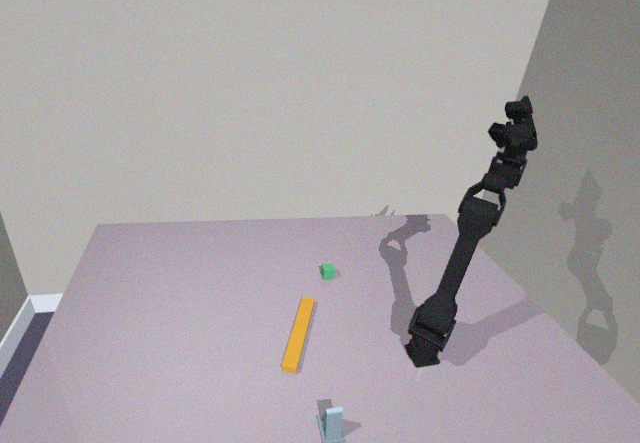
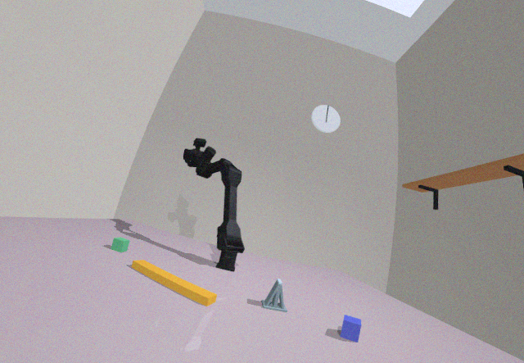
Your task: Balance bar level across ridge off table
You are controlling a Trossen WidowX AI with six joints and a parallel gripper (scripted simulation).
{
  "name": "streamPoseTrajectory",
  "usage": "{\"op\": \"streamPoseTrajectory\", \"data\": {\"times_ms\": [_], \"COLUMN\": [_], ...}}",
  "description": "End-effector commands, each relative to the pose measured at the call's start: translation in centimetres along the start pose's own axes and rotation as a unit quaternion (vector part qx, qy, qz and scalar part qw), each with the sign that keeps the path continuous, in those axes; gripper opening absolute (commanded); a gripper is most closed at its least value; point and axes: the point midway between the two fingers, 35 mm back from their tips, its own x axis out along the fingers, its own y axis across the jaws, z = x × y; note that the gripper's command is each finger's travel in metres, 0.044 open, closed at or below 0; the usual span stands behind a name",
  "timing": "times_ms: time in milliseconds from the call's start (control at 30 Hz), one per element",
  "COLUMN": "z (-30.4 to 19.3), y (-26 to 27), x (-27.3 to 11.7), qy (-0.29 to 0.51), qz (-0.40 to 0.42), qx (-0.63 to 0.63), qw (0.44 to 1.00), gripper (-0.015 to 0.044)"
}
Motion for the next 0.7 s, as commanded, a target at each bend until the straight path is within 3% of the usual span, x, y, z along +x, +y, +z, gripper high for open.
{"op": "streamPoseTrajectory", "data": {"times_ms": [0,667], "z": [3.3,20.0], "y": [0.1,-0.2], "x": [0.0,-3.2], "qy": [-0.028,-0.177], "qz": [0.022,0.145], "qx": [0.035,0.141], "qw": [0.999,0.963], "gripper": [0.0315,0.0315]}}
